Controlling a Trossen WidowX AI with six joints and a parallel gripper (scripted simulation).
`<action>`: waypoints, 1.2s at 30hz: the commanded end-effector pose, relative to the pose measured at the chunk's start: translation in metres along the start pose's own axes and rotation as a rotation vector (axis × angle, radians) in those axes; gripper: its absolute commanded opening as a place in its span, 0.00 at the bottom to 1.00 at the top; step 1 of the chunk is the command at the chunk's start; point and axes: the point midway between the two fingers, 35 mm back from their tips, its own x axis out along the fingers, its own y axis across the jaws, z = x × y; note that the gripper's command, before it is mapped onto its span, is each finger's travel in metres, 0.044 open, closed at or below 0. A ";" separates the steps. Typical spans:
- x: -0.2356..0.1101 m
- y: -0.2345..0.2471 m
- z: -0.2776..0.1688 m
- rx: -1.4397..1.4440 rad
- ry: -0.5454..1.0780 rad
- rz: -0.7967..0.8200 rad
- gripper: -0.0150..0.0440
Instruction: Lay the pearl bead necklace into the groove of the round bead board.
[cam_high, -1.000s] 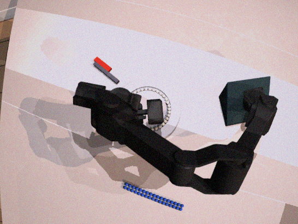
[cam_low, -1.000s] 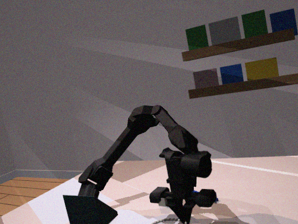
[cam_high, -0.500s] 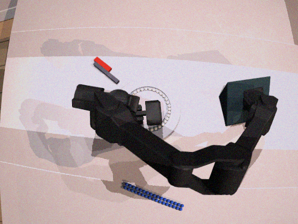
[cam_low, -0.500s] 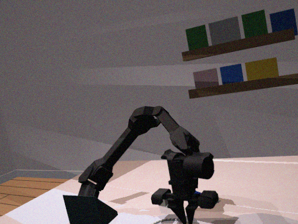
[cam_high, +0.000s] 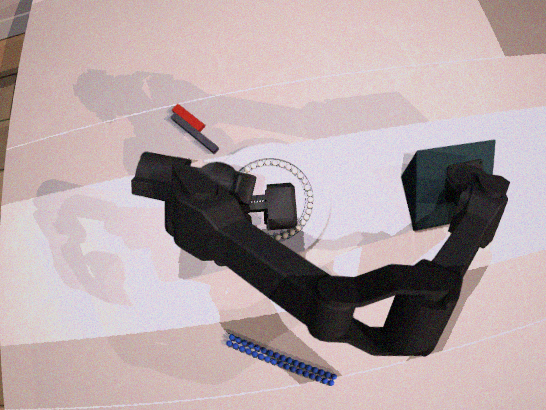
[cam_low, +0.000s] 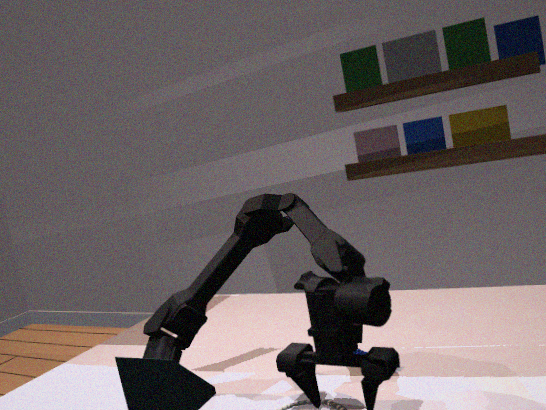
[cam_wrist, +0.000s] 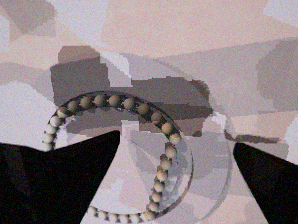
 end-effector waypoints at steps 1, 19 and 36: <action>-0.003 0.000 0.000 -0.004 -0.004 -0.003 1.00; -0.012 0.000 -0.003 0.068 -0.003 -0.004 0.87; -0.025 0.001 -0.011 0.234 -0.003 -0.007 0.46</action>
